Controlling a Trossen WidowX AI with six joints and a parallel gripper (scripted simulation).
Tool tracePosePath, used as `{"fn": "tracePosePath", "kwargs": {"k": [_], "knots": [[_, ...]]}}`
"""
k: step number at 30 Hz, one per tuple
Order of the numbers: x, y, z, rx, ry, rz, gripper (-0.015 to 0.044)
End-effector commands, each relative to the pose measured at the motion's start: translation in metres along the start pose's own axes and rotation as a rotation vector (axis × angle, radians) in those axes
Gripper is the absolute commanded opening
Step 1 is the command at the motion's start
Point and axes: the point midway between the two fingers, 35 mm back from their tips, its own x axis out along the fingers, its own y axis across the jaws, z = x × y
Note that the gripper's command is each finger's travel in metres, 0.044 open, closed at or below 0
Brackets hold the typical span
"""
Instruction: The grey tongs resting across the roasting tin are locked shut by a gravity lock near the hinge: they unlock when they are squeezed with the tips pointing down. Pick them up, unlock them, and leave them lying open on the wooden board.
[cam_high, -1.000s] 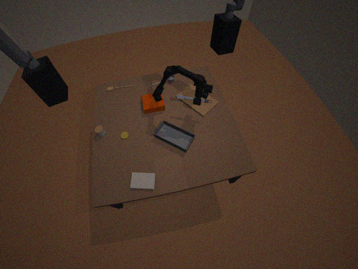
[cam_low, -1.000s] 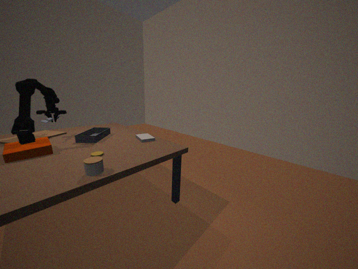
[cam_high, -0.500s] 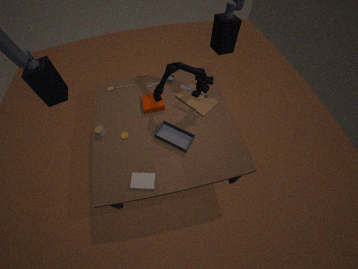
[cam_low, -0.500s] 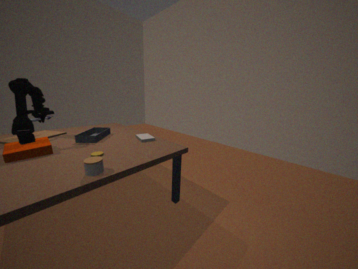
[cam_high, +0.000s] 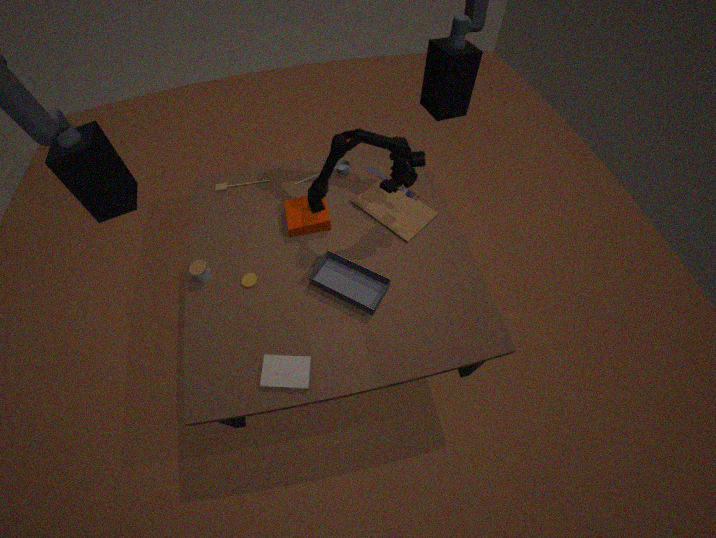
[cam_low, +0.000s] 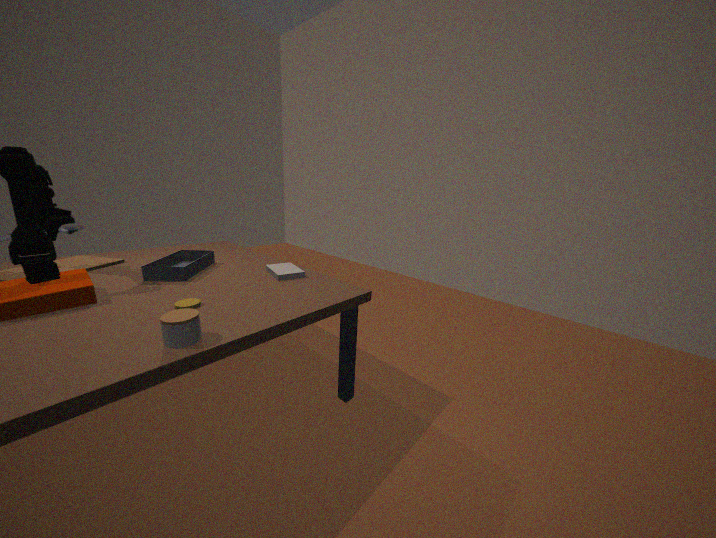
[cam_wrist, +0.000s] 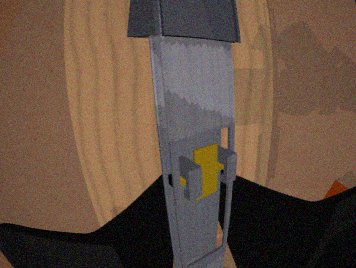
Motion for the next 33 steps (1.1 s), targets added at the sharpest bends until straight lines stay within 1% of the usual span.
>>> {"fn": "tracePosePath", "kwargs": {"k": [1, 5, 9, 21, 33], "knots": [[-0.003, 0.001, -0.001, 0.02, -0.001, 0.009, -0.015], [-0.003, 0.001, -0.001, 0.019, -0.006, 0.008, -0.015], [-0.004, 0.002, -0.002, 0.004, -0.074, -0.009, -0.015], [-0.016, 0.005, -0.008, -0.033, -0.444, -0.059, -0.015], [-0.042, 0.006, -0.022, -0.011, -0.819, -0.03, -0.015]]}}
